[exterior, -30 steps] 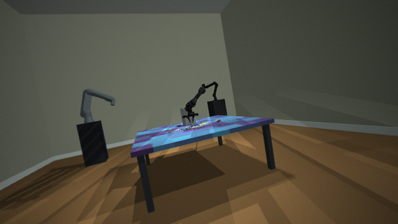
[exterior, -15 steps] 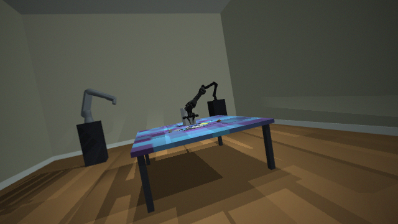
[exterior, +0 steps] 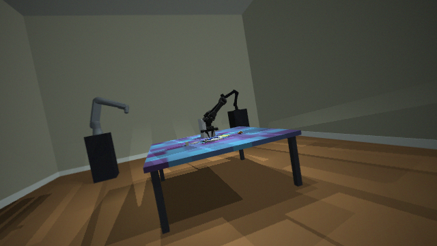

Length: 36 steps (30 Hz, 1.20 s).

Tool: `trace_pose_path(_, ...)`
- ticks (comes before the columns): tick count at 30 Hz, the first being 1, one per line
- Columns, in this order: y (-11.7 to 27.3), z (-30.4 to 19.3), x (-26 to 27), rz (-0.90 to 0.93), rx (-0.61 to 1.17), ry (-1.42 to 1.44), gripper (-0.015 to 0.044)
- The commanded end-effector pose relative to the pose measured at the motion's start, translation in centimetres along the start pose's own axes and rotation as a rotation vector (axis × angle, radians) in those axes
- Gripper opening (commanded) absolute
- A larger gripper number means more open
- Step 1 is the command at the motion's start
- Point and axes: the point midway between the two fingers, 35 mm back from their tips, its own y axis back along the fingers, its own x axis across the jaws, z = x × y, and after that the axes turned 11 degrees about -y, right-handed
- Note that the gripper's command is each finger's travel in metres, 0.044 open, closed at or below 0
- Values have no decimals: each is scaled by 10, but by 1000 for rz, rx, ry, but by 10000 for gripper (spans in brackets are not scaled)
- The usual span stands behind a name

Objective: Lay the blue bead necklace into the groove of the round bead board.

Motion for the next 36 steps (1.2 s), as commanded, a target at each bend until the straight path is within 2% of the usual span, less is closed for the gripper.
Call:
trace_pose_path(1,-3,-2,0,4,6,-8,120)
trace_pose_path(6,-1,0,0,0,1,-1,0)
trace_pose_path(36,0,0,0,0,1,-1,0)
